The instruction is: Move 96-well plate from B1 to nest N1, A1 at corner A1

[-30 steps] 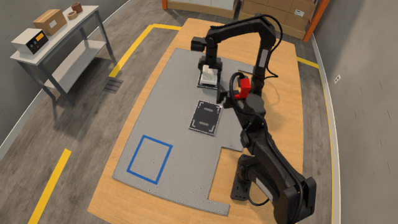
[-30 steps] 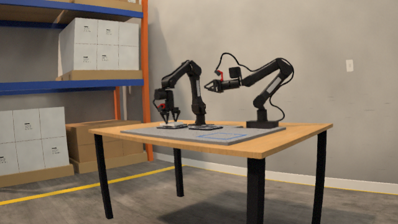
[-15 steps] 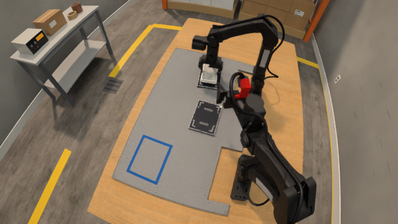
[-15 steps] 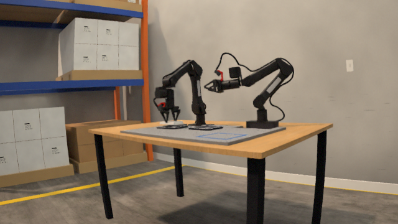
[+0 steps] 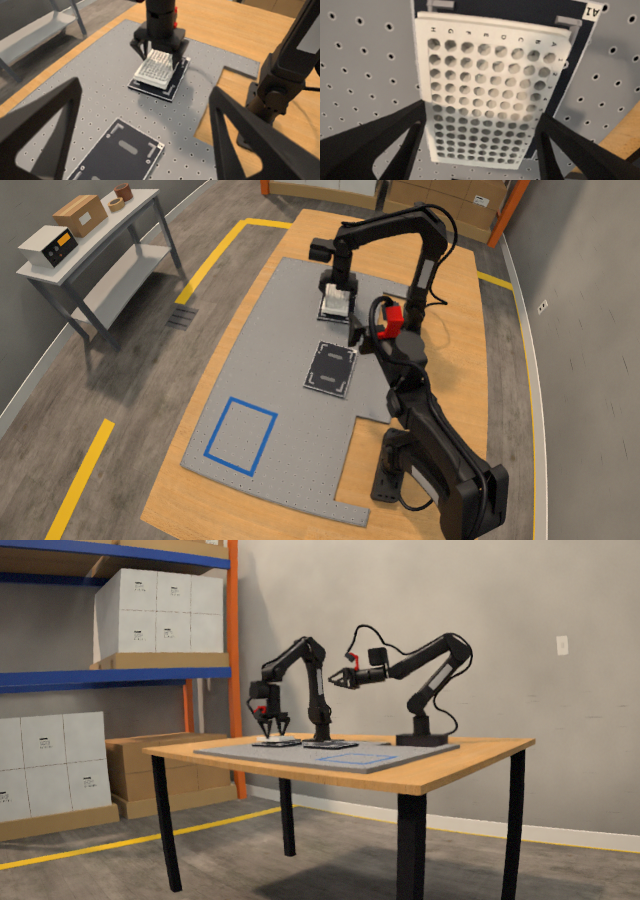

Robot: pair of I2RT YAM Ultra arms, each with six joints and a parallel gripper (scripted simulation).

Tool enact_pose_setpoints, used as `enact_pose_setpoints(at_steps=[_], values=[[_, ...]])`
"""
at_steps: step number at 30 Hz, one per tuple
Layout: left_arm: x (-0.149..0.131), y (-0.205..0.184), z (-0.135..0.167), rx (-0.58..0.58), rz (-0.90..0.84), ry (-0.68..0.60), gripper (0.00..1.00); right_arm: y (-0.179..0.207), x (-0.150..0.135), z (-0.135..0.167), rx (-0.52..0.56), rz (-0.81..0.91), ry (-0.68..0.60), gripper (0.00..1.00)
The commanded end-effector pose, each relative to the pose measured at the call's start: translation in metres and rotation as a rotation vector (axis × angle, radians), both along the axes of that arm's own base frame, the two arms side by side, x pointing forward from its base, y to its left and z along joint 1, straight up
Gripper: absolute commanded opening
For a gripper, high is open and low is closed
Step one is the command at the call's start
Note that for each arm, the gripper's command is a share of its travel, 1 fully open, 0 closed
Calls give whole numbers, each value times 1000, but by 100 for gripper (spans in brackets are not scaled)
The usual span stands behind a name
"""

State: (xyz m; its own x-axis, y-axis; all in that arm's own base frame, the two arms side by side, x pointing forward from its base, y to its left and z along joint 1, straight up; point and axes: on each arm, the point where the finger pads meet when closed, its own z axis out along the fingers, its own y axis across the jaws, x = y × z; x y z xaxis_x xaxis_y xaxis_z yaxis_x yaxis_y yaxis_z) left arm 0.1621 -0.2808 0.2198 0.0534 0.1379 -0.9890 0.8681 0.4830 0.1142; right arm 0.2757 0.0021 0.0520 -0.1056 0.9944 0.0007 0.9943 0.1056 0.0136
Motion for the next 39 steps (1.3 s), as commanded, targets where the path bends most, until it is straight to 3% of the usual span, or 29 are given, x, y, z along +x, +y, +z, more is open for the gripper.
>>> enact_pose_setpoints(at_steps=[1,12,39], values=[[-1,-2,8,-22,-9,-13,100,-4,2,-7,-12,-1,-20,78],[-1,-2,8,-22,-9,-13,100,-3,-9,-29,-14,-4,47,78],[-1,-2,8,-22,-9,-13,100,0,2,-1,-17,-1,54,78]])
